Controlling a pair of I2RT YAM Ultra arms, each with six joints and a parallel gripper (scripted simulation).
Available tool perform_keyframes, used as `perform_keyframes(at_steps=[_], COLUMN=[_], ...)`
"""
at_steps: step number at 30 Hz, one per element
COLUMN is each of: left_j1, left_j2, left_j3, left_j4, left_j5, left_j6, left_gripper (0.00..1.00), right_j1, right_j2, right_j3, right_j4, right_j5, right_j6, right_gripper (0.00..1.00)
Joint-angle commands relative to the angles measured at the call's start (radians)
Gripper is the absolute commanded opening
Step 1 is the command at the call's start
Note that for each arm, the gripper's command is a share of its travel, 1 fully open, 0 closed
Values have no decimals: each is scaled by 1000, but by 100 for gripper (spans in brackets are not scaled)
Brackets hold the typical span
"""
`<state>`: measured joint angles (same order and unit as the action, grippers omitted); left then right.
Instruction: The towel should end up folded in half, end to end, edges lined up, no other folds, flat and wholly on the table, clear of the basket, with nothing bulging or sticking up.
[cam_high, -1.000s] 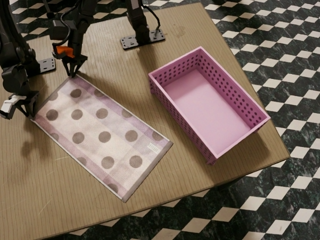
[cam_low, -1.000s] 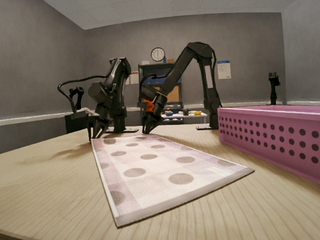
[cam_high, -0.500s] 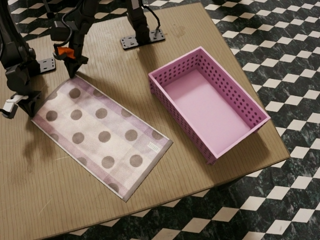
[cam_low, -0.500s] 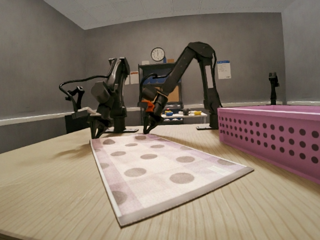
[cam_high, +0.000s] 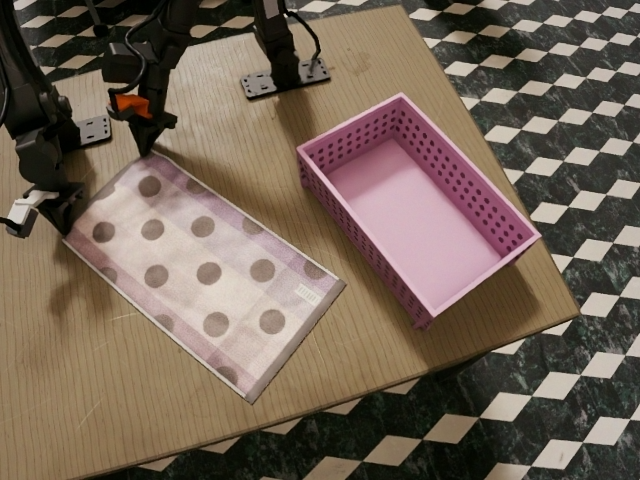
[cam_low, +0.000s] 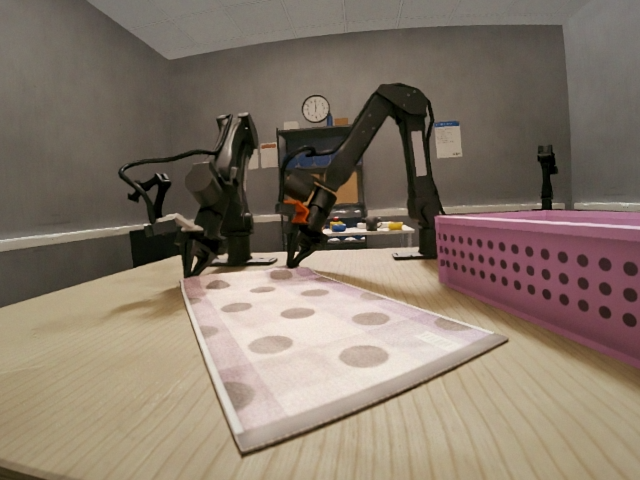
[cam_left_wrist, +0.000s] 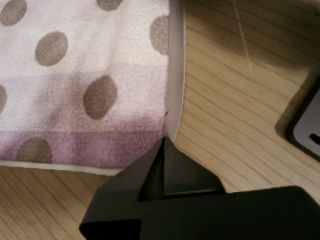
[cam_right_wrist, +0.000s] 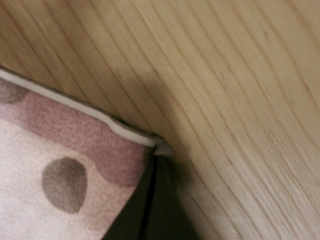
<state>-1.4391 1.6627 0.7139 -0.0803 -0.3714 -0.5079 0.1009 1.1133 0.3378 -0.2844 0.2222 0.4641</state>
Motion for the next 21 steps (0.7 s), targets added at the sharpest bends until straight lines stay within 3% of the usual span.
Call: perform_keyframes(at_steps=[1,6,7,10,11,12,15,16,19,21], left_j1=[48,53,114,125,199,232,269,321,409,419], left_j2=[-80,-91,-172,-183,-274,-291,-302,-379,-349,-342], left_j3=[-44,-4,-77,-60,-47,-108,-103,-67,-80,-75], left_j4=[-20,-25,-14,-20,-39,3,-14,-53,-35,-41], left_j5=[47,53,132,149,228,302,372,449,622,643], left_j6=[40,47,109,120,219,270,297,365,451,460], left_gripper=[0,0,0,0,0,0,0,0,0,0], right_j1=[40,41,42,45,57,58,73,71,93,98], right_j2=[38,16,-26,-30,-72,-104,-115,-173,-224,-227], right_j3=[55,52,103,110,185,161,175,241,214,216], right_j4=[-58,-60,-112,-126,-187,-166,-195,-250,-233,-240], right_j5=[-14,-8,-54,-55,-37,-37,-21,-15,14,20], right_j6=[21,24,47,50,119,169,186,229,294,298], right_gripper=[0,0,0,0,0,0,0,0,0,0])
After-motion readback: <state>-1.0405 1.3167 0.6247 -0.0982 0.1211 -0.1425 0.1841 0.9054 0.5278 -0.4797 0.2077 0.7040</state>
